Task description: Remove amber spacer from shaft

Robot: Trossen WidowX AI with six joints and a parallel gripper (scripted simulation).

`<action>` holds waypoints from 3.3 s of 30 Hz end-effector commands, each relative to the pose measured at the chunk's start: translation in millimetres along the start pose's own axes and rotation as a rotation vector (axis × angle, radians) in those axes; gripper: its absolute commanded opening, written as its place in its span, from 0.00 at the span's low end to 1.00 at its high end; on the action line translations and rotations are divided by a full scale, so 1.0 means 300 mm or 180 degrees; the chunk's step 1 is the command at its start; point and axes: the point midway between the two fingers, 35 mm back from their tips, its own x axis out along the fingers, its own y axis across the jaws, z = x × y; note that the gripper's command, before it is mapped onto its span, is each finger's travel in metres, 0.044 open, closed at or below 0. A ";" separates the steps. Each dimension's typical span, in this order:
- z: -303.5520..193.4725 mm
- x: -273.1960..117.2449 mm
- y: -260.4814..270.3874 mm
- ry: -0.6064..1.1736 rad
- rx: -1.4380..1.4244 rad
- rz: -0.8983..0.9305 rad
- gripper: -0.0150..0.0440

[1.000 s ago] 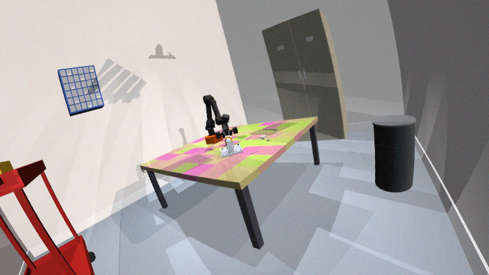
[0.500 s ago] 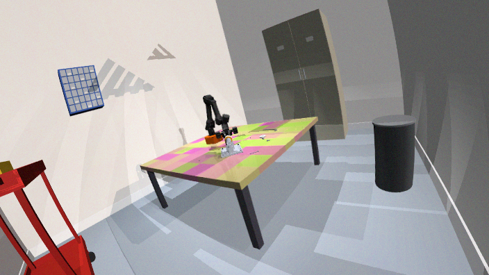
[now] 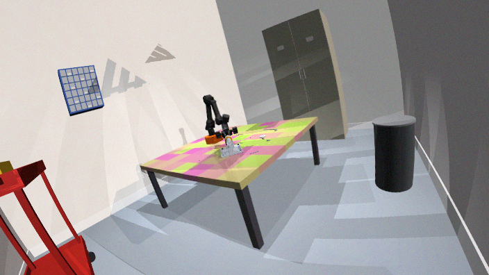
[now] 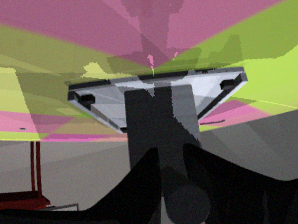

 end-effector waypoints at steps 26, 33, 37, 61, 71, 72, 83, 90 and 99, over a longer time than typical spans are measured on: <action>0.008 -0.010 0.001 -0.0003 0.0015 0.0004 0.25; 0.009 -0.013 0.001 -0.0003 0.0015 0.0004 0.25; 0.010 -0.014 0.001 -0.0004 0.0015 0.0004 0.25; 0.014 -0.021 0.001 -0.0004 0.0015 0.0004 0.25; 0.016 -0.024 0.001 -0.0004 0.0015 0.0004 0.25; 0.016 -0.024 0.001 -0.0004 0.0015 0.0004 0.25; 0.018 -0.027 0.001 -0.0005 0.0015 0.0004 0.25; 0.019 -0.029 0.001 -0.0005 0.0015 0.0004 0.25; 0.020 -0.032 0.001 -0.0005 0.0015 0.0004 0.25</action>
